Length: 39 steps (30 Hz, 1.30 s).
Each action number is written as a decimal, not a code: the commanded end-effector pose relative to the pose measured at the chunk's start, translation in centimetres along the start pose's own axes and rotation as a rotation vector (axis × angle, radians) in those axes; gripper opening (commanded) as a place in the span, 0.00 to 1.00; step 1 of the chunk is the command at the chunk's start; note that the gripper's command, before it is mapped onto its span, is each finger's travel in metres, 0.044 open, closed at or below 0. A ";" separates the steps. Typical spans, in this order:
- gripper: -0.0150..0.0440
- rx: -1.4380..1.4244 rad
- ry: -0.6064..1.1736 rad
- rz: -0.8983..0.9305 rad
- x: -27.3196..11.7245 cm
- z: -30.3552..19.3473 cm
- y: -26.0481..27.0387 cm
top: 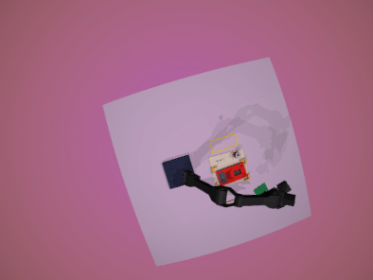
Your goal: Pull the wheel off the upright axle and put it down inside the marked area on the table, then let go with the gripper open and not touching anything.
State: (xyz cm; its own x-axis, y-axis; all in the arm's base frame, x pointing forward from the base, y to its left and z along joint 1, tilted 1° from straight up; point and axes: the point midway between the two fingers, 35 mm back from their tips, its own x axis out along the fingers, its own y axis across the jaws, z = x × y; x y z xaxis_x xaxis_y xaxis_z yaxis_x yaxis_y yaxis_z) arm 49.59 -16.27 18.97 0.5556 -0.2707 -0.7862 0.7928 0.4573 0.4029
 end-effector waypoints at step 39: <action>0.76 0.281 0.449 -0.454 -6.7 -28.4 -3.8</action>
State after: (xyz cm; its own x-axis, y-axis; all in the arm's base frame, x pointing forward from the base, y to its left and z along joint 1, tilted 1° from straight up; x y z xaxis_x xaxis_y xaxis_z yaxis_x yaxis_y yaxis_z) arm 35.78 7.74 11.46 0.0606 0.0205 -0.9980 0.9892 0.1324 0.0628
